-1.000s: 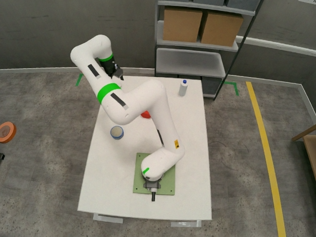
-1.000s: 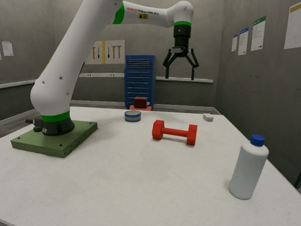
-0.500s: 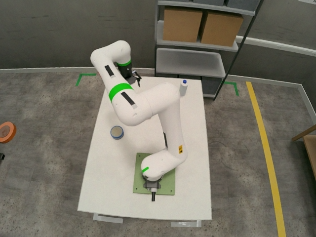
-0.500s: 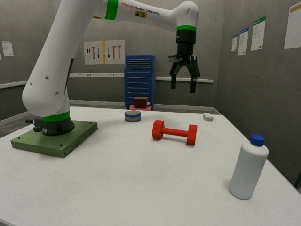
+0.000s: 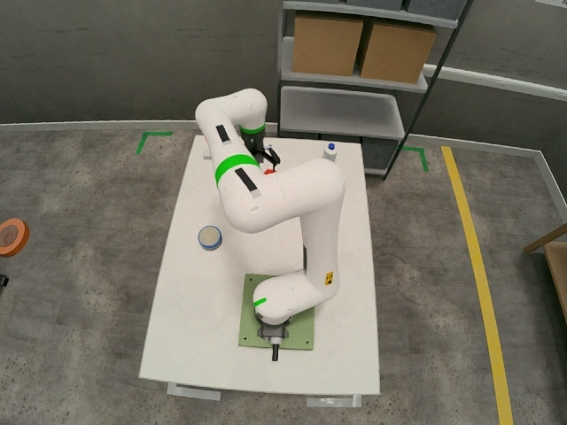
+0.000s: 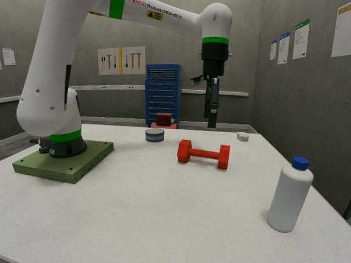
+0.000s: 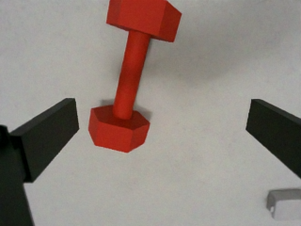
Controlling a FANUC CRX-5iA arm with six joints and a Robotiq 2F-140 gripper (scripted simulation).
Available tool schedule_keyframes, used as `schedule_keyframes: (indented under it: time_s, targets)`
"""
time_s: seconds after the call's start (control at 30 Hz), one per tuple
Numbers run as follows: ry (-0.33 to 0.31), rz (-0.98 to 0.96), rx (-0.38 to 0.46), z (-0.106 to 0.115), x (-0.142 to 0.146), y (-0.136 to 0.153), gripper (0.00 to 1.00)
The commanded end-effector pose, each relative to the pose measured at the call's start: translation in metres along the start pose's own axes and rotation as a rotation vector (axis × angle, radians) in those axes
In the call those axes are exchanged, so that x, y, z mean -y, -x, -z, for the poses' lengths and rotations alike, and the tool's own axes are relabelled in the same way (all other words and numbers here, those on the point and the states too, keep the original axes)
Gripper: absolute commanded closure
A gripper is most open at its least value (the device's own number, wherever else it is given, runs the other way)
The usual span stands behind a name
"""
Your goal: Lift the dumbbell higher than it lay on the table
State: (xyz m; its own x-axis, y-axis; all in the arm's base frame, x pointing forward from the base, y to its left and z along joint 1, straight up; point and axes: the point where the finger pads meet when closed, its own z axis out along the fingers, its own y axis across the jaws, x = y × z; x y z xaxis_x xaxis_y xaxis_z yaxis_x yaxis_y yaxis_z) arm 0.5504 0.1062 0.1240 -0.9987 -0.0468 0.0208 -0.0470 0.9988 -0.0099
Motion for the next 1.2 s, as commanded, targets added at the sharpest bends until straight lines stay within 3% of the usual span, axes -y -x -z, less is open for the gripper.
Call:
schedule_keyframes:
  time_s: [0.0, 0.33, 0.47, 0.63, 1.17]
  targets:
    - [0.007, -0.167, 0.017, -0.014, 0.026, -0.009, 0.0]
    - [0.012, -0.252, 0.018, -0.023, 0.039, -0.015, 0.0]
    - [0.011, -0.252, 0.018, -0.073, 0.039, -0.014, 0.0]
    - [0.011, -0.252, 0.018, -0.121, 0.039, -0.013, 0.0]
    - [0.012, -0.251, 0.018, -0.122, 0.038, -0.013, 0.0]
